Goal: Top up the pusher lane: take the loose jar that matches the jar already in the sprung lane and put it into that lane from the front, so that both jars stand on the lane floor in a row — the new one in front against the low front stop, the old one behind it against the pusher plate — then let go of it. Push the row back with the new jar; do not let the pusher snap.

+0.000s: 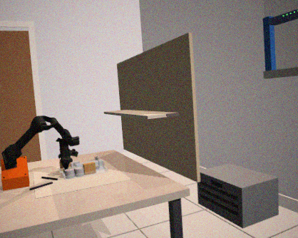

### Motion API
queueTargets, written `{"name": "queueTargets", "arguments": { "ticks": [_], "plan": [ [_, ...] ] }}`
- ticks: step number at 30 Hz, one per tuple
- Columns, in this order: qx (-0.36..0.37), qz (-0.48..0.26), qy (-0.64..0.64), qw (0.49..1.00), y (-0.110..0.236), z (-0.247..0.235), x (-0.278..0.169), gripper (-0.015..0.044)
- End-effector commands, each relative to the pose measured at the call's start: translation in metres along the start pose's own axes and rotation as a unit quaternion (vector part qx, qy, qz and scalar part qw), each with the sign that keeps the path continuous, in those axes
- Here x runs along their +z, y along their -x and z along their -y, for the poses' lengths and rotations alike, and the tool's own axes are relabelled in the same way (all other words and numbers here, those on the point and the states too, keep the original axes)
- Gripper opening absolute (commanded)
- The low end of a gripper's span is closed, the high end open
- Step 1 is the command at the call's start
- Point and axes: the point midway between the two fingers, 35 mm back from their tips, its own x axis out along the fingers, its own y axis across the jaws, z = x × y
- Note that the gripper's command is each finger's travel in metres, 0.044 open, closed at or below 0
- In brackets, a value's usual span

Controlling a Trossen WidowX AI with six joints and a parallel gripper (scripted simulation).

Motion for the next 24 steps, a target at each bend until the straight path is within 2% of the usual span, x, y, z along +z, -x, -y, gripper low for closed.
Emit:
{"name": "queueTargets", "arguments": {
  "ticks": [1,24],
  "plan": [
    [-0.004,0.007,-0.005,1.000,-0.0003,0.0018,0.0030,0.0000],
    [-0.004,0.007,-0.005,1.000,-0.0004,0.0017,-0.0009,0.0000]
  ]
}}
